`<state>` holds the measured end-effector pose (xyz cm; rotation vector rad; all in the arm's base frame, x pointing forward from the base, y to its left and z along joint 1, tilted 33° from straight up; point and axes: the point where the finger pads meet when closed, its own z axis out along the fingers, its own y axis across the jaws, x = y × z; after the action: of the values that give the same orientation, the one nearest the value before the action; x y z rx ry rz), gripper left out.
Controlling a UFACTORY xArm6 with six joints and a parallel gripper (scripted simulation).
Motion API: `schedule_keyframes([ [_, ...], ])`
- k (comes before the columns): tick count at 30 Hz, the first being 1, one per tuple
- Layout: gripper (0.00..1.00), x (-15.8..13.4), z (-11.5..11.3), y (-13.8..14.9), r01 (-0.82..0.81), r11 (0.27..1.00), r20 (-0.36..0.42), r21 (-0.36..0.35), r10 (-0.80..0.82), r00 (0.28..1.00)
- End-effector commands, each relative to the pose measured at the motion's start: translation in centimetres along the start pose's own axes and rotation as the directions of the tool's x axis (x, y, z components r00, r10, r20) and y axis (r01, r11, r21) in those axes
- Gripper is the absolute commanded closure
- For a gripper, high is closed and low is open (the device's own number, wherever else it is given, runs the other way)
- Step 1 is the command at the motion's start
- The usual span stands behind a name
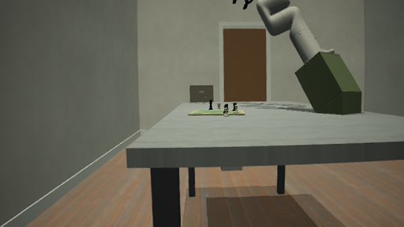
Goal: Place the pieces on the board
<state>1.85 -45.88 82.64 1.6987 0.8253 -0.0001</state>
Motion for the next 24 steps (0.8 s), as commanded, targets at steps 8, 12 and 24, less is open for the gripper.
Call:
schedule_keyframes([
  [8,0.00,5.6,12.0,-7.1,0.002,0.988,-0.344,0.154,0.052,0.938],
  [12,0.00,6.3,13.9,-8.1,0.002,0.988,-0.344,0.154,0.052,0.938],
  [24,0.00,14.7,22.1,-14.4,0.058,0.965,-0.595,0.257,0.111,0.796],
])
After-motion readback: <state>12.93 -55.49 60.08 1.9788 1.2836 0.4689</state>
